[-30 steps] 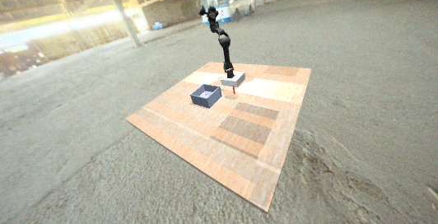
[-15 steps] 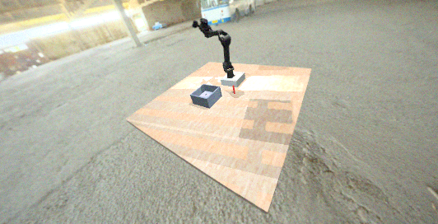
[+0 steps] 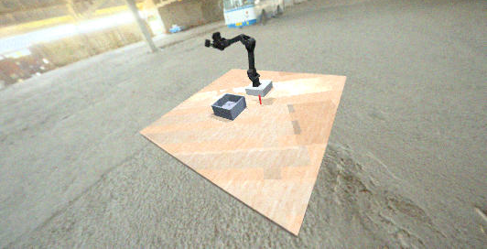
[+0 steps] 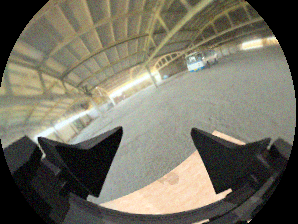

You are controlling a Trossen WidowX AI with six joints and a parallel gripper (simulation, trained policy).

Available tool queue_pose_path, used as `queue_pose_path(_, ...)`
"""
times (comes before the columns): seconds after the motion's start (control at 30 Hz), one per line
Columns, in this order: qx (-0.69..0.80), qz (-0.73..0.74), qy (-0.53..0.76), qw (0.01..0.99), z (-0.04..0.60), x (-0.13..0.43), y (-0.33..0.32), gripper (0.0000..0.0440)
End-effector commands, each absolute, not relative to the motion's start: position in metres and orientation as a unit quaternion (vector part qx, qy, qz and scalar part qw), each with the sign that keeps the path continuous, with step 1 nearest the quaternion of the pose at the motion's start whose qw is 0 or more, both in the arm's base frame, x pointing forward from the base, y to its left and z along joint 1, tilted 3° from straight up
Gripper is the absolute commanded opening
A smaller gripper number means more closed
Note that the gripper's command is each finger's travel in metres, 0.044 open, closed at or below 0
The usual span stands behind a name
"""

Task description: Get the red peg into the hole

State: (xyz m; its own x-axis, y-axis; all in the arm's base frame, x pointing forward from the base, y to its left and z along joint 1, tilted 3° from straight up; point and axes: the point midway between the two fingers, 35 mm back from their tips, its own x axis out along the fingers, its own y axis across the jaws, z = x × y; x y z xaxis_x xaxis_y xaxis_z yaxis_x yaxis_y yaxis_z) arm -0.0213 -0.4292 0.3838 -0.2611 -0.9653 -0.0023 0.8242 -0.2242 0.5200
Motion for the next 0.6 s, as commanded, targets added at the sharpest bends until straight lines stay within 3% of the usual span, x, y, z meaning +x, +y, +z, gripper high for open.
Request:
queue_pose_path(0.0, 0.208, -0.757, -0.162, 0.597, 0.351, 0.018, -0.432, 0.0440)
queue_pose_path(0.57, 0.295, -0.676, 0.074, 0.671, 0.264, 0.180, -0.363, 0.0440)
